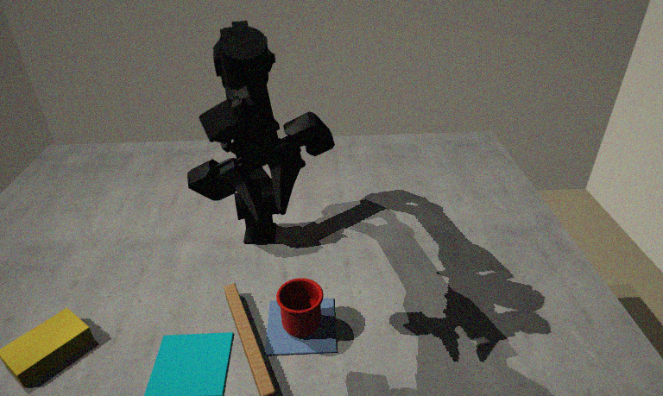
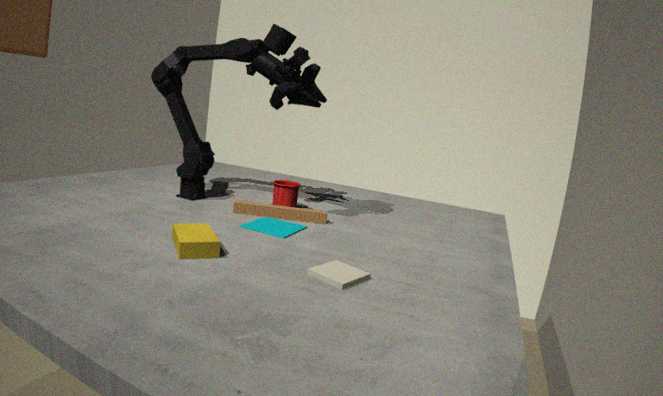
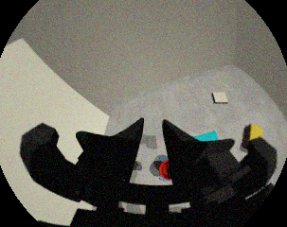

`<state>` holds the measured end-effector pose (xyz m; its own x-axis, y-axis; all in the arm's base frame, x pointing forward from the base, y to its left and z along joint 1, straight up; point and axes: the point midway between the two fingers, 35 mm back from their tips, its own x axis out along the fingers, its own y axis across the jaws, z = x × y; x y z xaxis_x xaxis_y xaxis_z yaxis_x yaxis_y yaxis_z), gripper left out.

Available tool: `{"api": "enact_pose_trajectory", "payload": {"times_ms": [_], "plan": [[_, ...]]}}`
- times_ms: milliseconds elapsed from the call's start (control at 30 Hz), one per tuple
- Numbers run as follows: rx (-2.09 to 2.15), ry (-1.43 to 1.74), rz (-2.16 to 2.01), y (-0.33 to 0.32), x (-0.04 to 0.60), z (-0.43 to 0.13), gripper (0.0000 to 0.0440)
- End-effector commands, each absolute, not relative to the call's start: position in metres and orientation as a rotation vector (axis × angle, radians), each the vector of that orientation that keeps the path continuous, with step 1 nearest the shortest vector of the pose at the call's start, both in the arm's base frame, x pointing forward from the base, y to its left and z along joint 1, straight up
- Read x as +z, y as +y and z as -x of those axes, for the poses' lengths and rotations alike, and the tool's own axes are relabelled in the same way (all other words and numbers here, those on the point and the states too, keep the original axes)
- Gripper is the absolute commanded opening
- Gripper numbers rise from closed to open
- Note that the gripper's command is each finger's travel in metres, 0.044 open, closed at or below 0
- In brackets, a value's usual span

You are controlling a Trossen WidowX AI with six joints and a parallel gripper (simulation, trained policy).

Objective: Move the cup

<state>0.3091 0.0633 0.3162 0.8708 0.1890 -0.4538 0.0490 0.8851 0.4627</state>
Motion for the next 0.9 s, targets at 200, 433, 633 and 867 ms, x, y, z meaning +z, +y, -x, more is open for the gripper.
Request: {"api": "enact_pose_trajectory", "payload": {"times_ms": [200,433,633,867], "plan": [[0.033,0.659,-0.599,0.076,0.31,-0.308,0.0136],[-0.02,0.766,-0.671,0.083,0.303,-0.304,0.0137],[-0.076,0.857,-0.721,0.088,0.295,-0.301,0.0135],[-0.152,0.958,-0.762,0.091,0.284,-0.295,0.013]]}}
